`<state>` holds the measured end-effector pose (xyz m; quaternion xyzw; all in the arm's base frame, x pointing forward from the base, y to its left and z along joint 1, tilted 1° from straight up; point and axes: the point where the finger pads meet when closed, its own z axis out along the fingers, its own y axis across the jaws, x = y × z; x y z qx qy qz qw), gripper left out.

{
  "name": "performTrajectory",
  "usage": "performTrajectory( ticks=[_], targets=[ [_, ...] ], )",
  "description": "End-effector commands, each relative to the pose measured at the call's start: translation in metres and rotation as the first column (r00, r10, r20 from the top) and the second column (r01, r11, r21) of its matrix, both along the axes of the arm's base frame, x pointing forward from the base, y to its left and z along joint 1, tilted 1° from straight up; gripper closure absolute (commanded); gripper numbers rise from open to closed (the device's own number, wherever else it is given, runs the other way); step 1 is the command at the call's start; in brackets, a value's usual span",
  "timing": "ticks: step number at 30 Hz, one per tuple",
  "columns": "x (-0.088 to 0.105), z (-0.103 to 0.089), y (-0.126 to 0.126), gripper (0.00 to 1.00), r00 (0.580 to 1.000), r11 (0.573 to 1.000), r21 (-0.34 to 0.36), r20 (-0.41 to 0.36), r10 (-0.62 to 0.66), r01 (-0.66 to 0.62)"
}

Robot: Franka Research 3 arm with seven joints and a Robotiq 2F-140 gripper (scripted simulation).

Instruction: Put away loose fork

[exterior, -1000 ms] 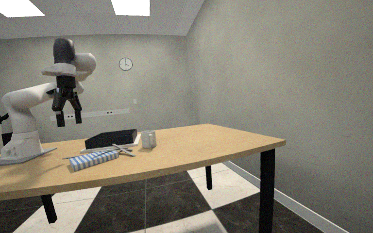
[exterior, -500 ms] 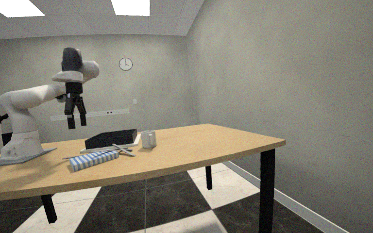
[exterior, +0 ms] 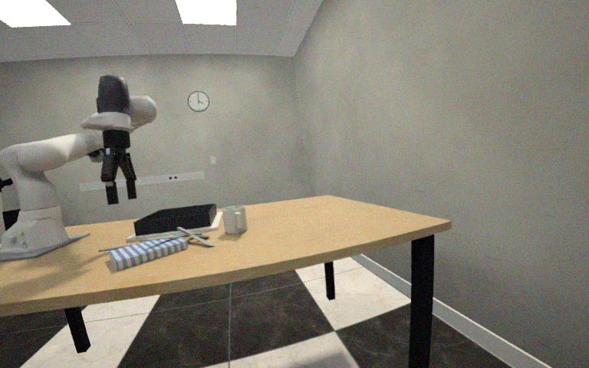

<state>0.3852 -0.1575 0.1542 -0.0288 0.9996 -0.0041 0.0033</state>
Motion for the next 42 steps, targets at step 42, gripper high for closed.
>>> performTrajectory(
  ticks=[42],
  targets=[
    [0.007,-0.011,0.0,0.0,0.722,0.722,-0.006,-0.008,0.691,-0.692]
  ],
)
